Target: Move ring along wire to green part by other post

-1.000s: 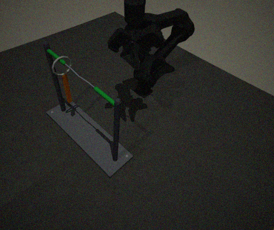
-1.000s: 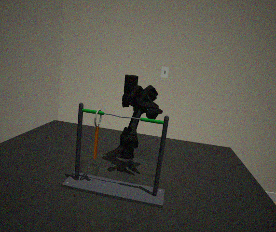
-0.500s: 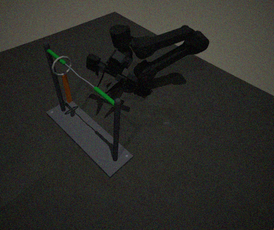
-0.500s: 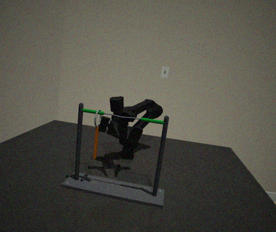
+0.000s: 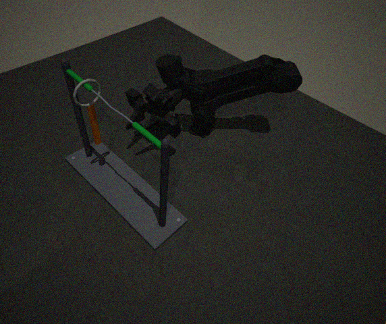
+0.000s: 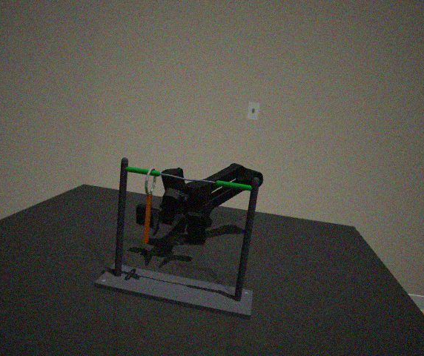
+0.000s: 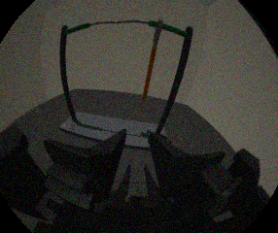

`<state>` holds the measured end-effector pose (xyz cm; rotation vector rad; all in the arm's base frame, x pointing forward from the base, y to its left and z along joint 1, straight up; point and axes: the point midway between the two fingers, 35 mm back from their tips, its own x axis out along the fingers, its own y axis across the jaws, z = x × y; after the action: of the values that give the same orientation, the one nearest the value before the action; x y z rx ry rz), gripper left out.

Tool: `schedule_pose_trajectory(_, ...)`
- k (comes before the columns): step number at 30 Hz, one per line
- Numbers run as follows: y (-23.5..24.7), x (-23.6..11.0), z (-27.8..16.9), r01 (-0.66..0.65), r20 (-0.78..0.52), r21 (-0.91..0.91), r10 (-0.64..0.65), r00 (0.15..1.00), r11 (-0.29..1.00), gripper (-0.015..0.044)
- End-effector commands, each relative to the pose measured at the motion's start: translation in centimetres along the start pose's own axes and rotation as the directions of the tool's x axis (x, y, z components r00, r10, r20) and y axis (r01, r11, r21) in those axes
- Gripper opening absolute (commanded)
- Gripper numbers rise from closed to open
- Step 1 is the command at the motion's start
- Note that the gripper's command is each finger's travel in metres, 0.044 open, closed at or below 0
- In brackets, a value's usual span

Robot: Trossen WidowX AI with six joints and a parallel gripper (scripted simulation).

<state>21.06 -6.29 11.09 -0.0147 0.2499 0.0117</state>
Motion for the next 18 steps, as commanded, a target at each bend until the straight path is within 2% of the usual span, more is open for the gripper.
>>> schedule_pose_trajectory(1, -0.3, 0.0, -0.3, 0.019, -0.001, 0.016, -0.019, 1.000, 1.000, 0.0160)
schedule_pose_trajectory(18, -0.8, 3.8, 4.7, 0.035, 0.085, 0.016, -0.036, 0.996, 0.999, 0.0160)
